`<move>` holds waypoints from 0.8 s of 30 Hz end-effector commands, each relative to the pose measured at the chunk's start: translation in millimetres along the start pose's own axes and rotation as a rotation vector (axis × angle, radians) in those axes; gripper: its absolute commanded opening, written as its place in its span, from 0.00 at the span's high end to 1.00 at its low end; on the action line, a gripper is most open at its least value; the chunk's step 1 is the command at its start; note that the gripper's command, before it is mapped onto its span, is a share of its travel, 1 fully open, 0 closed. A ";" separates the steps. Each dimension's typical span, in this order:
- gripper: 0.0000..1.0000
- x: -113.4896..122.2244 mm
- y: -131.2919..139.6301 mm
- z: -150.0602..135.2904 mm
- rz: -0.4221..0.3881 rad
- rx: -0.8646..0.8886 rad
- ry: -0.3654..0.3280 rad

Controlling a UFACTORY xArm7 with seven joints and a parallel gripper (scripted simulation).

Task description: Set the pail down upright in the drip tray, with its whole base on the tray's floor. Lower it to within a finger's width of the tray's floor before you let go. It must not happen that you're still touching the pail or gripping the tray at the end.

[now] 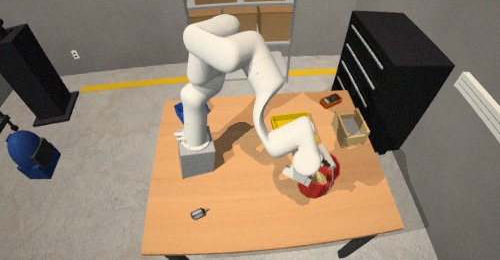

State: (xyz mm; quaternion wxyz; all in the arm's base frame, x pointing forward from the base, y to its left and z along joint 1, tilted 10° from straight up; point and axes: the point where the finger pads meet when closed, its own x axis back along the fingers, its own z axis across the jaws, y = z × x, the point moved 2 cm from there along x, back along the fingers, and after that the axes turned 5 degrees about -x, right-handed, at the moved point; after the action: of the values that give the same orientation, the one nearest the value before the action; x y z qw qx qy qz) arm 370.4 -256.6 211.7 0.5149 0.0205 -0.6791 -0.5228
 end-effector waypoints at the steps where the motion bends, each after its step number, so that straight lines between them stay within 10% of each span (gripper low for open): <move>1: 0.00 -3.6 13.4 -9.5 0.115 0.124 0.013; 24: 0.00 -27.4 76.4 -52.4 0.673 0.759 0.080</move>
State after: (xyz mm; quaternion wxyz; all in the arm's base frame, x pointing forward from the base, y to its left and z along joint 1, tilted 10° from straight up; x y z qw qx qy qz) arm 449.8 -243.3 241.0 0.6287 0.0137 -0.7699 -0.1083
